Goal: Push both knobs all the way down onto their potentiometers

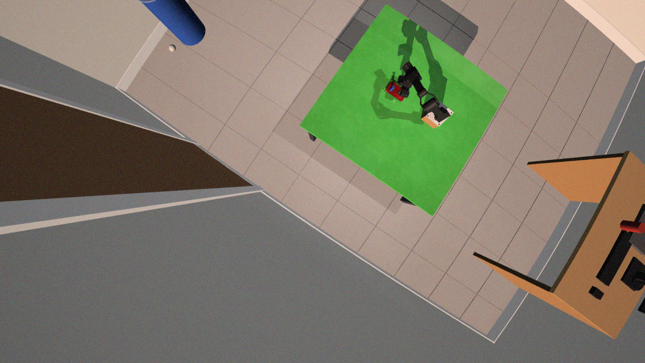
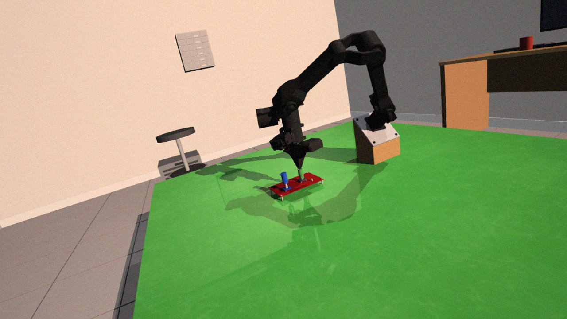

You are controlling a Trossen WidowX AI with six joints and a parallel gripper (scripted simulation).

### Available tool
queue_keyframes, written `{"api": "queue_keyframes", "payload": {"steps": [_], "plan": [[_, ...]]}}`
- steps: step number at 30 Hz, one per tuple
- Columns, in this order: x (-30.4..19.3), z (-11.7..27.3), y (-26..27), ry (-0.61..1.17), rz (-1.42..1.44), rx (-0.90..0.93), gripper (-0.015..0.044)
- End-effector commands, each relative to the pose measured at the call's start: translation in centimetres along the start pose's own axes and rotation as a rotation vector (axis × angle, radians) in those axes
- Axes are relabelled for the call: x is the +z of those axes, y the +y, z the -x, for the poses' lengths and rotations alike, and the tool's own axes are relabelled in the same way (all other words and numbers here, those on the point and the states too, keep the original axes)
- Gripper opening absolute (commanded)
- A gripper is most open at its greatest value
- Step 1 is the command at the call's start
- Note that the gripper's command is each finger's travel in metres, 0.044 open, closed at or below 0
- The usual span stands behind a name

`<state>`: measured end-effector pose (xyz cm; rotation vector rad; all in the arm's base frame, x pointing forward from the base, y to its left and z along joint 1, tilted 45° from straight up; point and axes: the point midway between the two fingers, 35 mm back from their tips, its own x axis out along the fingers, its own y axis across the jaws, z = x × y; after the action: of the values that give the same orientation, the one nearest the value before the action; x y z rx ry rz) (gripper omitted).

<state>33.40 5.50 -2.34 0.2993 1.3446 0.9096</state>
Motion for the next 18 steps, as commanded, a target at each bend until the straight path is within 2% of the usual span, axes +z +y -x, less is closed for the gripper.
{"api": "queue_keyframes", "payload": {"steps": [1,13,18], "plan": [[0.1,-0.2,0.1,0.015,0.02,0.004,0.0],[0.1,1.7,0.1,0.015,0.02,0.004,0.0],[0.0,1.2,0.2,0.016,0.013,0.01,0.0131]]}}
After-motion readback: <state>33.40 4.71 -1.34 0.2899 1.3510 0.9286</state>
